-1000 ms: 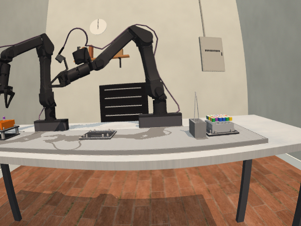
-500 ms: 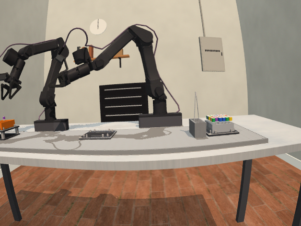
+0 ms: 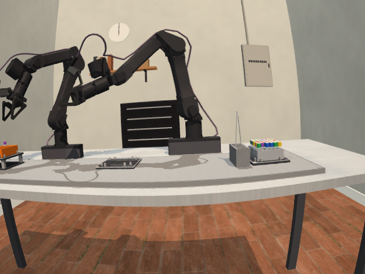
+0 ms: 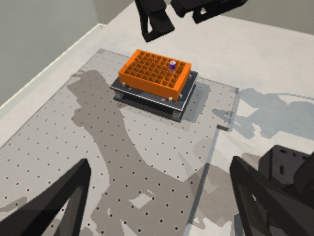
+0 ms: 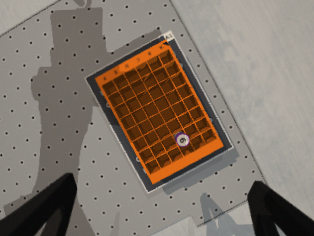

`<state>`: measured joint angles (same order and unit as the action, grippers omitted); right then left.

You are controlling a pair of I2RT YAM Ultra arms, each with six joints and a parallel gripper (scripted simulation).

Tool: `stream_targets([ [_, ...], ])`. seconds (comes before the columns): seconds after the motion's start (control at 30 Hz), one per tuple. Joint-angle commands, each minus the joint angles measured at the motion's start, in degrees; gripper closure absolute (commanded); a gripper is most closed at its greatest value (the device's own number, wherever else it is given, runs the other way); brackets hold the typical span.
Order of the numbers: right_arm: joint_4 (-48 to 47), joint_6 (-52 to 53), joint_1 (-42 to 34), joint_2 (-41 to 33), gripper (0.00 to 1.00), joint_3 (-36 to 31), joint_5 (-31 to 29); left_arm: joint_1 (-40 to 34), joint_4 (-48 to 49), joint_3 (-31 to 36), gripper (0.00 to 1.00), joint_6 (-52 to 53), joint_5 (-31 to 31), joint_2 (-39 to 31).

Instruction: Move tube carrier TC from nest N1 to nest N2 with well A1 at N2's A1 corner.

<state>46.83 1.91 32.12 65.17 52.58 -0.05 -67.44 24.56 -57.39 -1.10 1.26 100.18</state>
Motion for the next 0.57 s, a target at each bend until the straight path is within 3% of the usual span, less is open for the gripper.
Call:
stream_targets([
  [0.0, -1.33, 0.48, -0.53, -1.28, 0.0, -0.69, -0.69, 0.2, 0.71, -1.56, 0.0, 0.08, -0.12, -1.73],
  [0.53, -1.33, 0.5, -0.19, -0.77, 0.0, -0.06, -0.71, 0.2, 0.71, -1.56, 0.0, 0.08, -0.12, -1.73],
])
